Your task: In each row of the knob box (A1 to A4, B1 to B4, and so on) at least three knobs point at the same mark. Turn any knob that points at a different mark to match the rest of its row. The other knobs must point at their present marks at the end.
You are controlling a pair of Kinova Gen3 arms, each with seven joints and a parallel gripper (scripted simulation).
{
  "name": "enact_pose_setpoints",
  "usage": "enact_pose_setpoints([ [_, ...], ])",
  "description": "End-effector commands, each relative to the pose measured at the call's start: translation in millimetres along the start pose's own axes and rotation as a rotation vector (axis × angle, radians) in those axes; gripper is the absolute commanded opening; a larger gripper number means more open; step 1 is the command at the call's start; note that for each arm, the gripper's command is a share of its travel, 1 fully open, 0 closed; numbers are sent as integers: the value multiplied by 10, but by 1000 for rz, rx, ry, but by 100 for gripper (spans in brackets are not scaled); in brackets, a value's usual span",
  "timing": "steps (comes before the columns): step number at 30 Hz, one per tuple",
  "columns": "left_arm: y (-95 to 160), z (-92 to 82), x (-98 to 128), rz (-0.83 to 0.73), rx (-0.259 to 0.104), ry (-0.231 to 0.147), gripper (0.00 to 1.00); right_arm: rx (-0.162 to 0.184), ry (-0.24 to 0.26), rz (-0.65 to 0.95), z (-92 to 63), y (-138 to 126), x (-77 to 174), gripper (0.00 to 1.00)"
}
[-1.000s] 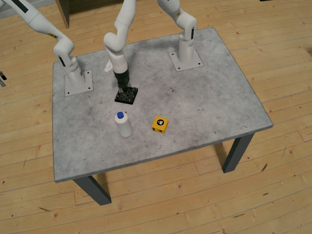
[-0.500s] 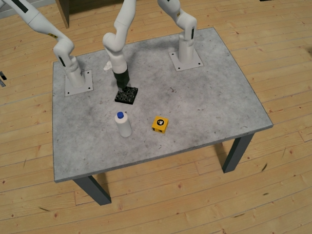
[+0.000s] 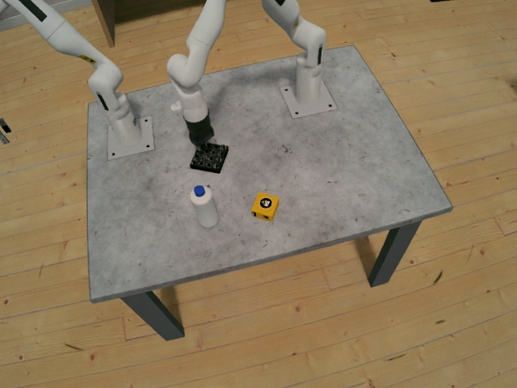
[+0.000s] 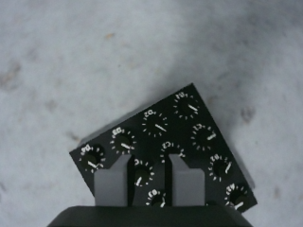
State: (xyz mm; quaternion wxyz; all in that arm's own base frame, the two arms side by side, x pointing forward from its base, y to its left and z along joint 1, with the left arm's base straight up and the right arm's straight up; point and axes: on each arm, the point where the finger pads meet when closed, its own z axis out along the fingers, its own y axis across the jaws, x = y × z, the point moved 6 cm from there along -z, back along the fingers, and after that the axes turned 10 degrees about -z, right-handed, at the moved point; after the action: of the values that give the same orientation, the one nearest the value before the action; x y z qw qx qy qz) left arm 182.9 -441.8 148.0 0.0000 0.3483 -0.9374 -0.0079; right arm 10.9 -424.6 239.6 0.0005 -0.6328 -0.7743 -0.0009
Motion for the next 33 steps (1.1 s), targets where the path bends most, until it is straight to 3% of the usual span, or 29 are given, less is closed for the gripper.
enact_pose_setpoints([
  [1,4,-23,6,153,-2,6,46,1,-2,0,-8,1,-3,100],
  [22,-27,-140,-43,886,11,1,46,1,-2,0,-8,1,-3,100],
  [33,-57,-177,-68,1054,18,-3,46,1,-2,0,-8,1,-3,100],
])
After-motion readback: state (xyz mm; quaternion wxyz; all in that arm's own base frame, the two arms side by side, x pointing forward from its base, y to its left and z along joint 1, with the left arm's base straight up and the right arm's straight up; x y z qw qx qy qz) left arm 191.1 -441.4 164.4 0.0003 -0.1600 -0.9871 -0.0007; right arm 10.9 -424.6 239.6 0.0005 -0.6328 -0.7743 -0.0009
